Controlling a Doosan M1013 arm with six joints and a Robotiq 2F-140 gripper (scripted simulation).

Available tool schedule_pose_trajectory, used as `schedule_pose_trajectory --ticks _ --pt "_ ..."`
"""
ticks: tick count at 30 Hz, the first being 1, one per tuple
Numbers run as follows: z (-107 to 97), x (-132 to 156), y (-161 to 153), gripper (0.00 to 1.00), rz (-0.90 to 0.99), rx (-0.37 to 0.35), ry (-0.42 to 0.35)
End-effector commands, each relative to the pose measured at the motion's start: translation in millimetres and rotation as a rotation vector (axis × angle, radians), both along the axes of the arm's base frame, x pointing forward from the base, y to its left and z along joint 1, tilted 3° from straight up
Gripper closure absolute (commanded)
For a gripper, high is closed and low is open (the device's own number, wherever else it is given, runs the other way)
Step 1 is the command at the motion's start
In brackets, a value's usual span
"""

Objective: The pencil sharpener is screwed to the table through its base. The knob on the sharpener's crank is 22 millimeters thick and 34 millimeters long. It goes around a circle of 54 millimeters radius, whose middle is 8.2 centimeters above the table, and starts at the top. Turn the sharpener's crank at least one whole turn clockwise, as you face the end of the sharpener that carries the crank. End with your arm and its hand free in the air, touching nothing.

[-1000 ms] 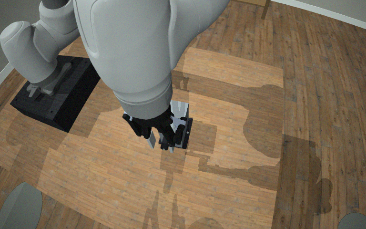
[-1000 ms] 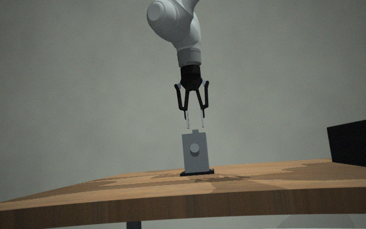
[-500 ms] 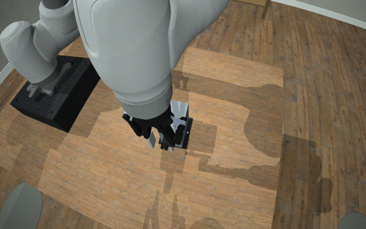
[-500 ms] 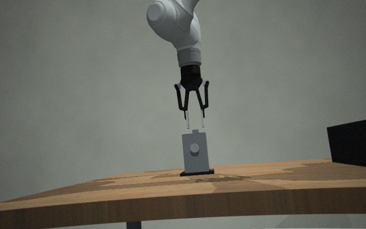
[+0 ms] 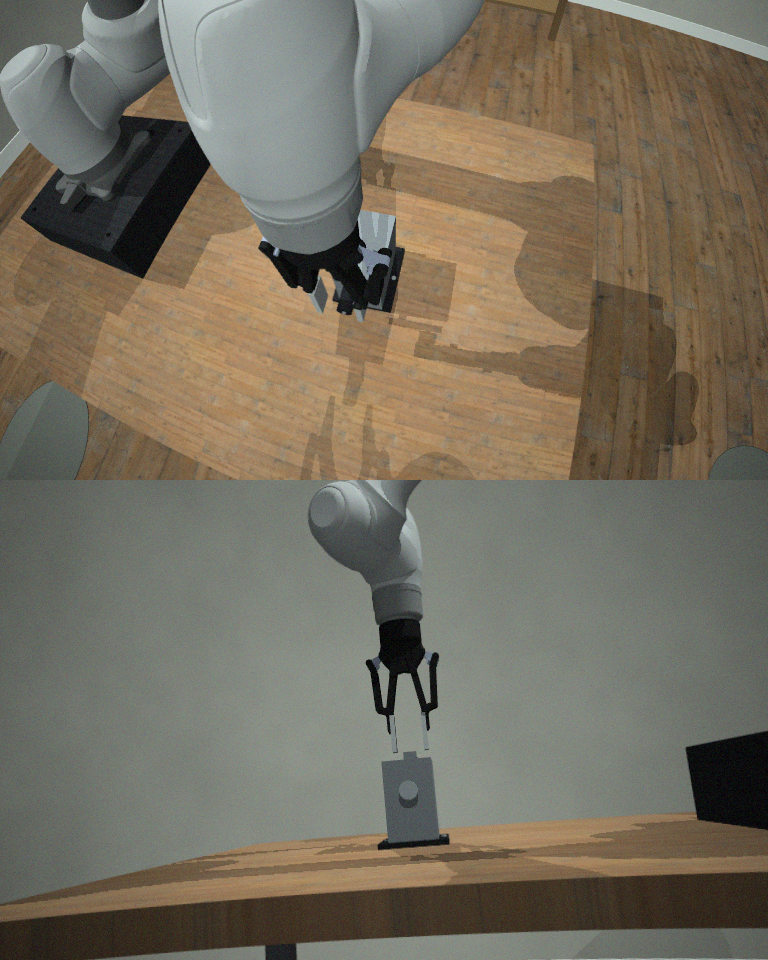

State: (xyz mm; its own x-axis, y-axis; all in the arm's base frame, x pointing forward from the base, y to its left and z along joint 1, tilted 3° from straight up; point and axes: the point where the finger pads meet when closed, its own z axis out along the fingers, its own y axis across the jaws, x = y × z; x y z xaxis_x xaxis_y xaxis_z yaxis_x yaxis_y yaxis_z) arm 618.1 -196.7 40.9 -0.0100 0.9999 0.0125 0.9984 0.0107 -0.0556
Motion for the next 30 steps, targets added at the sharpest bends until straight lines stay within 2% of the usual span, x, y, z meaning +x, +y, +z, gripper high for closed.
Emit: schedule_pose_trajectory --ticks 1,30 --pt "-1 0 0 0.68 0.0 0.0 0.0" --pt "-28 -2 0 0.68 0.0 0.0 0.0"
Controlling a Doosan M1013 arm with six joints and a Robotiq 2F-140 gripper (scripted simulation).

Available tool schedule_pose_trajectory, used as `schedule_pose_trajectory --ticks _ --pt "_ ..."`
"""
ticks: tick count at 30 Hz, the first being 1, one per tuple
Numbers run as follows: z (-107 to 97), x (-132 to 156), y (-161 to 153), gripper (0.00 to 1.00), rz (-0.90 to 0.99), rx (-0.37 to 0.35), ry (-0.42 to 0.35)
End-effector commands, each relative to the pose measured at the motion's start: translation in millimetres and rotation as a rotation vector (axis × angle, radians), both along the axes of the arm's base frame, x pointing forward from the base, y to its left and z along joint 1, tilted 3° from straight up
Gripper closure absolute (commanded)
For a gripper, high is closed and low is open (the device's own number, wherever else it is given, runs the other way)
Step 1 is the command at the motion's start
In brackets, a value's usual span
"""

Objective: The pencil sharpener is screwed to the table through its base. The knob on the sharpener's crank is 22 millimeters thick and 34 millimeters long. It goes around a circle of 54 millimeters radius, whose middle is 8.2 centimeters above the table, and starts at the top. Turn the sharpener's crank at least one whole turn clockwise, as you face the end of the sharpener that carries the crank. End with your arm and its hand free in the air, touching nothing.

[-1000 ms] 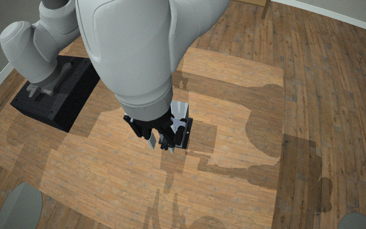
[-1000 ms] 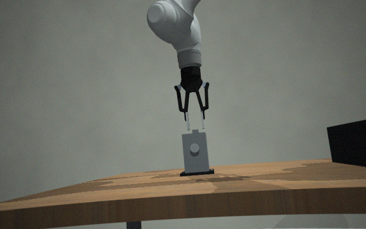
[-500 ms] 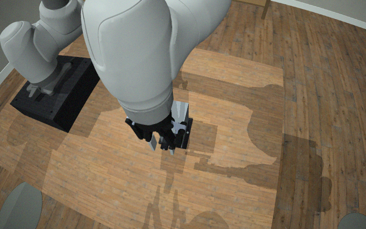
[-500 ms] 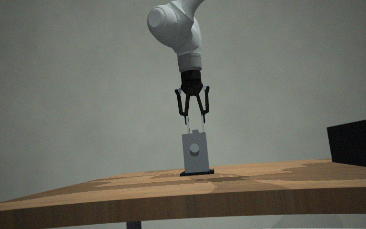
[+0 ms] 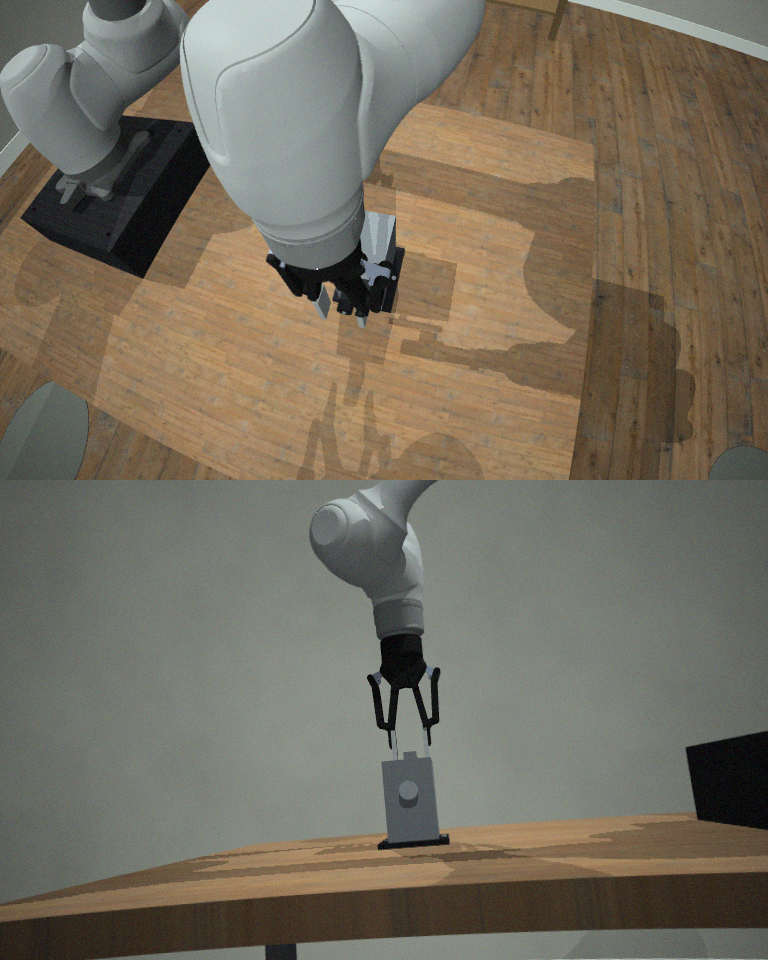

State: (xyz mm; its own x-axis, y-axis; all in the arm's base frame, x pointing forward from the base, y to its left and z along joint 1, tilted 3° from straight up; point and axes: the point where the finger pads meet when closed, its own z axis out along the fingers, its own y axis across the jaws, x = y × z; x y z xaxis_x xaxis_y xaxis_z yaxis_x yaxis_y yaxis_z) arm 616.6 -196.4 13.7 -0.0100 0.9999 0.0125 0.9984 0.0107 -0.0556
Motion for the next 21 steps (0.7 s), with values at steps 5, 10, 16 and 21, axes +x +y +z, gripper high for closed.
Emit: schedule_pose_trajectory --ticks 5,10,16,21 --pt "-3.1 -0.2 0.1 0.68 0.0 0.0 0.0" --pt "-4.3 -0.2 0.1 0.68 0.0 0.0 0.0" --pt "-4.8 -0.2 0.1 0.68 0.0 0.0 0.0" --pt "-4.8 -0.2 0.1 0.68 0.0 0.0 0.0"
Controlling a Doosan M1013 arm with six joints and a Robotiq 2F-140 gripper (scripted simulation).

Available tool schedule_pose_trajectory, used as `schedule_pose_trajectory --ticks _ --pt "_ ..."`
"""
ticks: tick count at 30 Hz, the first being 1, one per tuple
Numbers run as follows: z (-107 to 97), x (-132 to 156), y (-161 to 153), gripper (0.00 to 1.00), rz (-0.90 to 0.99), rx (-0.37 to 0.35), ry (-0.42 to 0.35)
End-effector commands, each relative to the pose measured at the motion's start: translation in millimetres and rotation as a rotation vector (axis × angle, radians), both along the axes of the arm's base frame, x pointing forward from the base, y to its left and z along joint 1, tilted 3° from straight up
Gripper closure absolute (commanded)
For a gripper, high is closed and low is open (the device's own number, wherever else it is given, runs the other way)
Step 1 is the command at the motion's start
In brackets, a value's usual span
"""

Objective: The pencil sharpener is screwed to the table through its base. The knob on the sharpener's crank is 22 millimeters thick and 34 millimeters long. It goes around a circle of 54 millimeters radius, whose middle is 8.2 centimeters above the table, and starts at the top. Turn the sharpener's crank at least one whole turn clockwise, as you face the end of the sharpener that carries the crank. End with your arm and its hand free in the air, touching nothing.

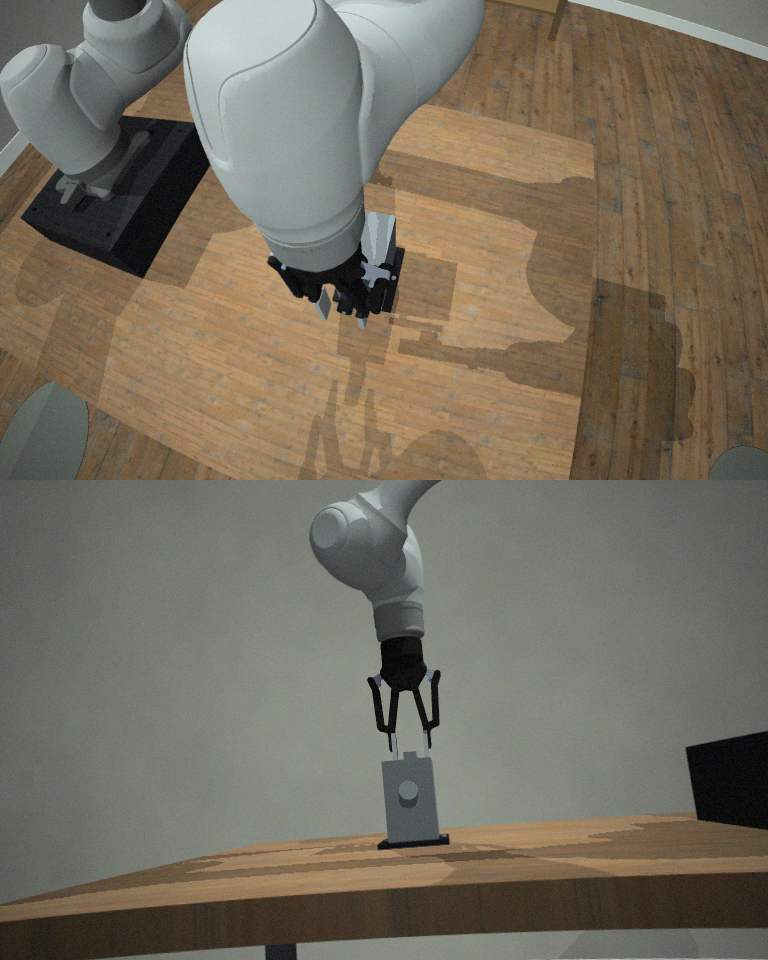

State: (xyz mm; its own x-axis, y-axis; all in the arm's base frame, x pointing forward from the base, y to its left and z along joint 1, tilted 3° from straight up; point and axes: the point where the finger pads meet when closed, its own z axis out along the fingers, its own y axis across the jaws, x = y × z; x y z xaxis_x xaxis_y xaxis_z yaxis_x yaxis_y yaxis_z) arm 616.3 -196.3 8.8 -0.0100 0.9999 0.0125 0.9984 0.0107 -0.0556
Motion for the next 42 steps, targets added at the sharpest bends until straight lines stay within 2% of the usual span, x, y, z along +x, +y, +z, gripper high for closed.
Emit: schedule_pose_trajectory --ticks 1,30,31,42 --pt "0.1 0.0 0.0 0.68 0.0 0.0 0.0" --pt "0.1 0.0 0.0 0.68 0.0 0.0 0.0" --pt "0.1 0.0 0.0 1.0 0.0 0.0 0.0" --pt "0.1 0.0 0.0 1.0 0.0 0.0 0.0"
